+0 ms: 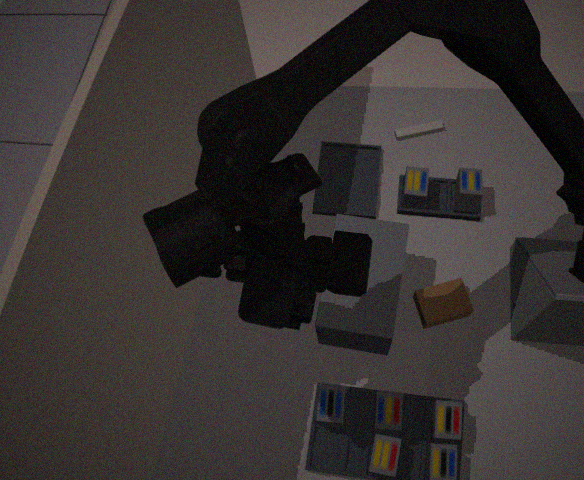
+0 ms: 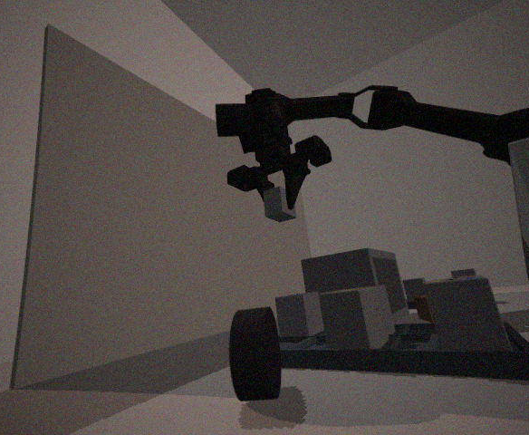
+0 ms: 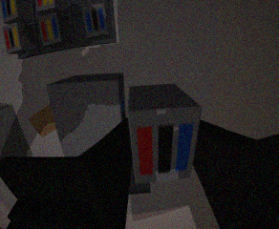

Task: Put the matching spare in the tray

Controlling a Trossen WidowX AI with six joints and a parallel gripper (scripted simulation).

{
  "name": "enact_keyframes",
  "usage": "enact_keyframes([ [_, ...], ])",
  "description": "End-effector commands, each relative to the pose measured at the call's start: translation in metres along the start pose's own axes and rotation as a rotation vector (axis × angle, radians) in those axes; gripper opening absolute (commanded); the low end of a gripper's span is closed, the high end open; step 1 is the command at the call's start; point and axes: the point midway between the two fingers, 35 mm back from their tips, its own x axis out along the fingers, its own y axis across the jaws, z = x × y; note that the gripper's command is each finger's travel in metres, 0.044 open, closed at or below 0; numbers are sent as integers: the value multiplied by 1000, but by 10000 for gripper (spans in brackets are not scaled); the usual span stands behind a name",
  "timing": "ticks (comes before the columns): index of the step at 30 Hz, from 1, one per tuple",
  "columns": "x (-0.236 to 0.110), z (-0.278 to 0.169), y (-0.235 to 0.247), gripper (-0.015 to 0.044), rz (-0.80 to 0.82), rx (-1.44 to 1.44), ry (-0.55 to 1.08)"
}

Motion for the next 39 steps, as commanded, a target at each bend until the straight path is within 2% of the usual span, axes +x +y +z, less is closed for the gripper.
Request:
enact_keyframes([
  [1, -2, -32, -4, 0, -4, -5, 5],
  [16, -1, -139, 1, 0, -7, 1, 22],
  [31, 1, -237, 36, 0, 2, 10, 65],
  [39, 2, -246, 40, 0, 4, 11, 70],
])
